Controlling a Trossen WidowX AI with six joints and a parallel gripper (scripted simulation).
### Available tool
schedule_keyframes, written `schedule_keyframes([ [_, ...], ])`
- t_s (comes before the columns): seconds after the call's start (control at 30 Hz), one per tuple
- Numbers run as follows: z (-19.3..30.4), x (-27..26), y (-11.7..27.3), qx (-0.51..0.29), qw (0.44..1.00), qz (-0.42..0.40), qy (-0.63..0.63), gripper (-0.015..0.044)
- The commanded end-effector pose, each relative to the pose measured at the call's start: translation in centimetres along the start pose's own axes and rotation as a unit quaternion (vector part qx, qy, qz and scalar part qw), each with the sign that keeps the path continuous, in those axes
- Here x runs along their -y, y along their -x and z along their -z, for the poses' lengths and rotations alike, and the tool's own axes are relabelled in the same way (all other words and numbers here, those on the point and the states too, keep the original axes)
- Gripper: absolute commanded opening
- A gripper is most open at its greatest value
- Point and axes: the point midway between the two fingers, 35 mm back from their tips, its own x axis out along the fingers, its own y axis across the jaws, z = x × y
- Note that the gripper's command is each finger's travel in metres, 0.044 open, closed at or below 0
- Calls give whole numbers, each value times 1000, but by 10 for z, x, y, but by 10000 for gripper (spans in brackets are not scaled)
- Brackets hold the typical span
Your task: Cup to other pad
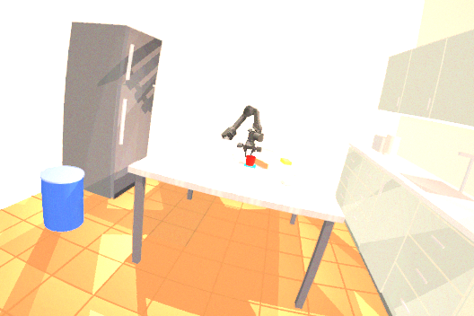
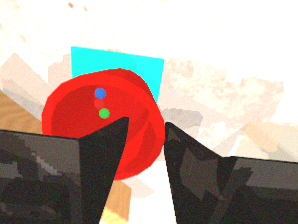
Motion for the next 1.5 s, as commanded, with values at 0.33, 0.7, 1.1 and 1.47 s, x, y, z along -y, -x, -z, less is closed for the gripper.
schedule_keyframes([
  [0.33, -1, -1, 23, 4, 1000, -2, 3, 128],
  [0.7, 0, 2, 39, 2, 1000, -1, 1, 128],
  [1.1, 0, 2, 38, -3, 1000, 0, -3, 390],
  [1.47, -1, 1, 78, 1, 1000, -1, -1, 440],
])
